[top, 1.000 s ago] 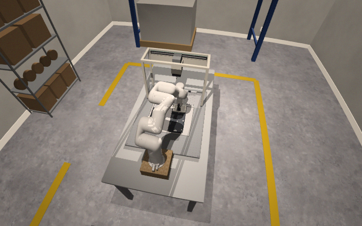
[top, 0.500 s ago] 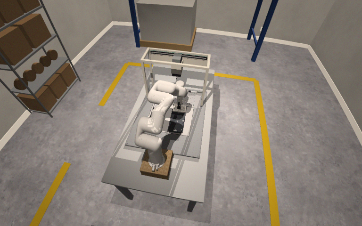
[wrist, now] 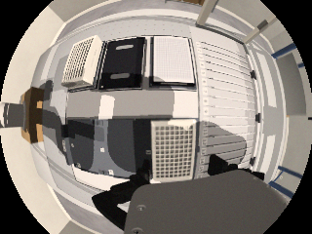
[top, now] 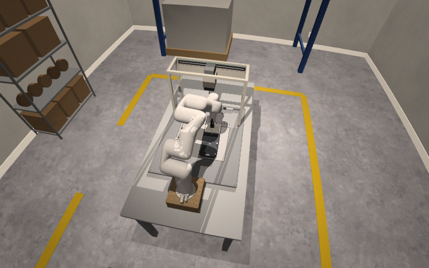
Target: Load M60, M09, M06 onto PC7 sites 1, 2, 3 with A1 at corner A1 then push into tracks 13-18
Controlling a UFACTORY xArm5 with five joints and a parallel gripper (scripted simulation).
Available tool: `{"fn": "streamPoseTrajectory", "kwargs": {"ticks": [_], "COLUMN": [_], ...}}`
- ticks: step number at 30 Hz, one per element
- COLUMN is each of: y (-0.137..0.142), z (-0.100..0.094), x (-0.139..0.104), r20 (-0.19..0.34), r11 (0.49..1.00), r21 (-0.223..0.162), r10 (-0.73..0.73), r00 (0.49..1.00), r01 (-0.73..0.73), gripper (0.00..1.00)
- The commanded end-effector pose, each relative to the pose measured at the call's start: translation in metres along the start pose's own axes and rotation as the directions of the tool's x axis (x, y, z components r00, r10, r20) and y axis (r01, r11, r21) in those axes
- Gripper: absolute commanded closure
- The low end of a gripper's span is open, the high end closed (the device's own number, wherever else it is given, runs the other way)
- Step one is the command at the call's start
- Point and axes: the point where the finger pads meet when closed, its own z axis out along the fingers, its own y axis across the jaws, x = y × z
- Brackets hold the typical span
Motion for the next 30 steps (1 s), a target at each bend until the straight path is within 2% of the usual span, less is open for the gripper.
{"fn": "streamPoseTrajectory", "kwargs": {"ticks": [1, 26, 30], "y": [0.001, 0.001, 0.001], "z": [-0.008, -0.047, -0.048], "x": [0.000, -0.001, -0.001], "r20": [-0.011, -0.011, -0.011], "r11": [1.000, 1.000, 1.000], "r21": [-0.005, -0.006, -0.006], "r10": [0.000, 0.000, 0.000], "r00": [1.000, 1.000, 1.000], "r01": [0.000, 0.000, 0.000], "gripper": [0.00, 0.00, 0.00]}}
